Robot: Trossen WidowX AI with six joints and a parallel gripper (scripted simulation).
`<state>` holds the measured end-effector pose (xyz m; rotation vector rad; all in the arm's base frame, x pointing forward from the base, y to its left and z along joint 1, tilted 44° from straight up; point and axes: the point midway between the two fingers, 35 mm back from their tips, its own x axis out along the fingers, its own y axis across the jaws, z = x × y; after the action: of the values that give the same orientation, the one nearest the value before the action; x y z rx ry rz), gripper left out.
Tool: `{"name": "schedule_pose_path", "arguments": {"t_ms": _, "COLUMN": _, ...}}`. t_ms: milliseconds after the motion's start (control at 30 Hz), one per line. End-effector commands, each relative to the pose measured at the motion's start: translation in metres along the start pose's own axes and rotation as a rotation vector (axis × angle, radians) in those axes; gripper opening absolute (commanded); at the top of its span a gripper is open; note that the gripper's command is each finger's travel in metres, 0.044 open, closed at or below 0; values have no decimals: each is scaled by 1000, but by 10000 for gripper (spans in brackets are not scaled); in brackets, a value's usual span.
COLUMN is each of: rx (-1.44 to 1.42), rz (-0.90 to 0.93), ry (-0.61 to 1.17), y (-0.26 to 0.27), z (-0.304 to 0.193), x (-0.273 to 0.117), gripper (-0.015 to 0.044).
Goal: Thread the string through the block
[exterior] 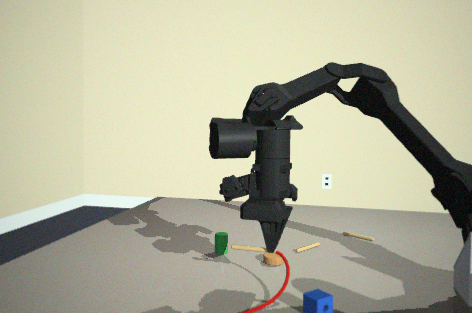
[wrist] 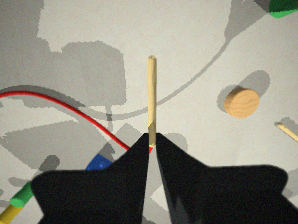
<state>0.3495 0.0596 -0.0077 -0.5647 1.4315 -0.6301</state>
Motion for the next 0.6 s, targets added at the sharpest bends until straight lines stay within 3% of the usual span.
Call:
{"name": "schedule_pose_path", "arguments": {"t_ms": 0, "rx": -149, "rz": 4, "ry": -1, "y": 4, "z": 2, "x": -1, "gripper": 0}}
{"name": "schedule_pose_path", "arguments": {"t_ms": 567, "rx": -749, "rz": 3, "ry": -4, "y": 13, "z": 11, "x": -2, "gripper": 0}}
